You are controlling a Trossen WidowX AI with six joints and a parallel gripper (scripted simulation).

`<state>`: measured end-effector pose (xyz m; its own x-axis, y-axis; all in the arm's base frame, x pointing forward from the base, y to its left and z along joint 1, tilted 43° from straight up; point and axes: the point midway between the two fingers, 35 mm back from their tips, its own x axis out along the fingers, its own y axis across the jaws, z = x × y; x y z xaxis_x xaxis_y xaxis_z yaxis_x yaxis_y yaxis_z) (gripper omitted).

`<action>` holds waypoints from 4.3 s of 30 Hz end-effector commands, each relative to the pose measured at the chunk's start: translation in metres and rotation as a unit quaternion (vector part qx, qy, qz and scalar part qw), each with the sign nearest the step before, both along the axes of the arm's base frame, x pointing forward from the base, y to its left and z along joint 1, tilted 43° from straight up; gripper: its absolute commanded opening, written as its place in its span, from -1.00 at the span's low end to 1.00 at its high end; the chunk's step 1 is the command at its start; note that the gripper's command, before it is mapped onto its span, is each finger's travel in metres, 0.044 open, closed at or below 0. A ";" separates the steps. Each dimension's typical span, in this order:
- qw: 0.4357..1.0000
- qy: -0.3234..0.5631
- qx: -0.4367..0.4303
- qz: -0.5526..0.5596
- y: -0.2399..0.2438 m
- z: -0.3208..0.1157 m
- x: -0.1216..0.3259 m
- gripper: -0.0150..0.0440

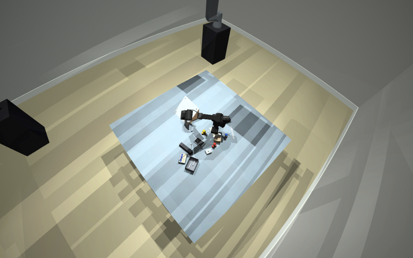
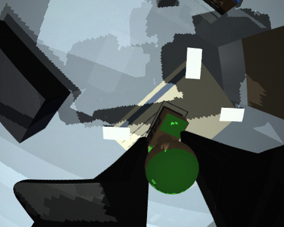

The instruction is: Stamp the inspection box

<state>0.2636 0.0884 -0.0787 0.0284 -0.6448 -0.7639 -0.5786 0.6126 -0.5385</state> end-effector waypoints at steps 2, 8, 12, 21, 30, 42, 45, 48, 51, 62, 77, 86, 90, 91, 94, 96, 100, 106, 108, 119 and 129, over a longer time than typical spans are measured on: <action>1.000 0.001 -0.002 0.001 -0.003 -0.001 0.001 -0.49; 1.000 0.001 -0.002 0.001 -0.001 0.001 0.001 -0.49; 1.000 0.001 -0.002 0.001 0.001 0.002 0.000 -0.49; 1.000 0.002 -0.002 0.001 0.004 0.005 0.000 -0.49; 1.000 0.002 -0.002 0.001 0.009 0.010 0.001 -0.49; 1.000 0.002 -0.001 0.001 0.022 0.024 0.001 -0.49; 1.000 0.002 -0.001 0.001 0.026 0.027 0.001 -0.49; 1.000 0.002 -0.001 0.001 0.029 0.031 0.001 -0.49; 1.000 0.002 -0.001 0.001 0.032 0.034 0.001 -0.49; 1.000 0.002 -0.001 0.001 0.044 0.048 0.000 -0.49; 1.000 0.003 0.012 0.004 0.006 0.099 0.047 -0.49; 1.000 0.000 0.013 0.004 -0.041 0.143 0.076 -0.49; 1.000 -0.001 0.010 0.004 -0.065 0.165 0.085 -0.49; 1.000 -0.002 0.009 0.003 -0.071 0.170 0.086 -0.49; 1.000 -0.002 0.006 0.002 -0.090 0.186 0.090 -0.49; 1.000 -0.003 0.003 0.001 -0.103 0.197 0.092 -0.49; 1.000 -0.003 -0.005 -0.001 -0.129 0.219 0.092 -0.49; 1.000 -0.003 -0.008 -0.002 -0.139 0.227 0.092 -0.49; 1.000 -0.003 -0.008 -0.002 -0.141 0.225 0.092 -0.49; 1.000 -0.003 -0.007 -0.002 -0.153 0.212 0.094 -0.49; 1.000 -0.003 -0.008 -0.002 -0.164 0.200 0.094 -0.49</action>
